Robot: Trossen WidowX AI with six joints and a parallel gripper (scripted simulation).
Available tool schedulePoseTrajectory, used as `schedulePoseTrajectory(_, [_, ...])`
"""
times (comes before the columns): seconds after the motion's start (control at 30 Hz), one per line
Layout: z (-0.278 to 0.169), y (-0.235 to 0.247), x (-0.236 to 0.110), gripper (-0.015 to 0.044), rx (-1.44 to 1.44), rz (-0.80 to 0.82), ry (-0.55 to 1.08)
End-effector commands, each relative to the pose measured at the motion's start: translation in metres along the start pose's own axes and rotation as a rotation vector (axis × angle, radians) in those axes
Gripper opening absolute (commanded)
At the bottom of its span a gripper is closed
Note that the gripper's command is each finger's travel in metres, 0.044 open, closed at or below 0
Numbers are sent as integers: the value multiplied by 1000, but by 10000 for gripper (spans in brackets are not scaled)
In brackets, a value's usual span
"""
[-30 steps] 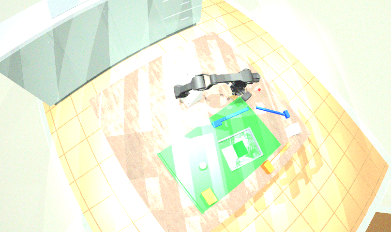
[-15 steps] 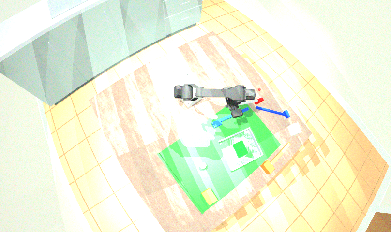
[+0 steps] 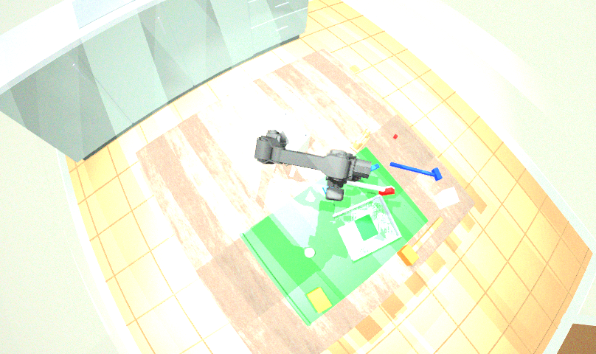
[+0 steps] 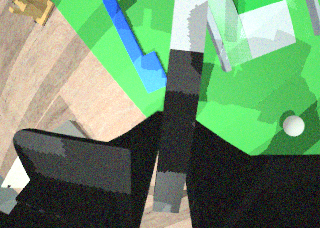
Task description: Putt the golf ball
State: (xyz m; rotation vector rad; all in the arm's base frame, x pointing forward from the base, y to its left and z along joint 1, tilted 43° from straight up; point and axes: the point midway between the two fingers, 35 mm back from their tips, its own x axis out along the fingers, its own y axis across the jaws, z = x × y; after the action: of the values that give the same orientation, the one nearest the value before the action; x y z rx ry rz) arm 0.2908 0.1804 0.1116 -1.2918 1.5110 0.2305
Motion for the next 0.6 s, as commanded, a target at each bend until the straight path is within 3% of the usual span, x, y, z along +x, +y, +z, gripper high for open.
schedulePoseTrajectory(0.0, [-19, -17, -2, 0, 113, -12, -6])
schedulePoseTrajectory(0.57, [-104, -79, 3, 0, 536, -42, -4])
